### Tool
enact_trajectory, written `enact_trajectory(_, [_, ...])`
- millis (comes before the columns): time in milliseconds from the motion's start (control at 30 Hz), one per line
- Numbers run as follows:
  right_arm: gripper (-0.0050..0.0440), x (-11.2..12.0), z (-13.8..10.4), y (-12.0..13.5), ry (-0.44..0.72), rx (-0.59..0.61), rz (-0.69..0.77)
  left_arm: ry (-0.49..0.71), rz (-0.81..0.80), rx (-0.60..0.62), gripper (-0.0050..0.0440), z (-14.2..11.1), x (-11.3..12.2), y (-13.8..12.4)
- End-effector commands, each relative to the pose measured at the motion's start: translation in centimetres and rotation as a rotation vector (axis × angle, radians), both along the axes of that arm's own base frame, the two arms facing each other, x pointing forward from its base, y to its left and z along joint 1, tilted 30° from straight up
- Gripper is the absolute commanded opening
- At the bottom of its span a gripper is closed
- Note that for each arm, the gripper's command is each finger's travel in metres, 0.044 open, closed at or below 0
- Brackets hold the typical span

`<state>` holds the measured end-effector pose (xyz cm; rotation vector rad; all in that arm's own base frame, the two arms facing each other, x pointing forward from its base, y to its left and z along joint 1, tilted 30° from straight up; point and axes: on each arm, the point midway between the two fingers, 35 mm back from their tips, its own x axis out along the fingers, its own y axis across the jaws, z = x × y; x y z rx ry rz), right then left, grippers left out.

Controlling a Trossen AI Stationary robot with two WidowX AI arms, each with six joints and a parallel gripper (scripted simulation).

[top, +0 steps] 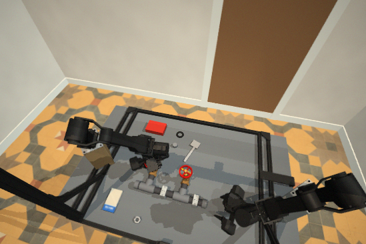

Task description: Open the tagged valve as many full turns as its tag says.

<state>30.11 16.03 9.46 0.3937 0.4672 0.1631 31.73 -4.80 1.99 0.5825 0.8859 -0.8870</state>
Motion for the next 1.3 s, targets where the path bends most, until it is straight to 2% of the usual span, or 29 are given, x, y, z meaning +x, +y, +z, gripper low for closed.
enact_trajectory(0, [0.04, 0.0, 0.0, 0.0, 0.0, 0.0, 0.0, 0.0, 0.002, 0.001, 0.0, -0.02, -0.01, 0.02])
enact_trajectory(167, [0.04, 0.0, 0.0, 0.0, 0.0, 0.0, 0.0, 0.006, 0.013, -0.005, 0.0, 0.0, 0.0, 0.0])
enact_trajectory(300, [0.04, 0.0, 0.0, 0.0, 0.0, 0.0, 0.0, 0.126, 0.264, -0.103, 0.0, 0.0, 0.01, 0.01])
enact_trajectory(633, [0.04, 0.0, 0.0, 0.0, 0.0, 0.0, 0.0, 0.367, 0.765, -0.299, 0.0, 0.0, 0.01, 0.02])
enact_trajectory(700, [0.04, 0.0, 0.0, 0.0, 0.0, 0.0, 0.0, 0.367, 0.765, -0.299, 0.0, 0.0, 0.01, 0.02])
enact_trajectory(767, [0.04, 0.0, 0.0, 0.0, 0.0, 0.0, 0.0, 0.441, 0.919, -0.359, 0.0, 0.0, 0.01, 0.02])
enact_trajectory(1100, [0.04, 0.0, 0.0, 0.0, 0.0, 0.0, 0.0, 0.68, 1.418, -0.554, 0.0, -0.01, 0.01, 0.03])
enact_trajectory(1267, [0.04, 0.0, 0.0, 0.0, 0.0, 0.0, 0.0, 0.697, 1.454, -0.568, 0.0, -0.01, 0.01, 0.03])
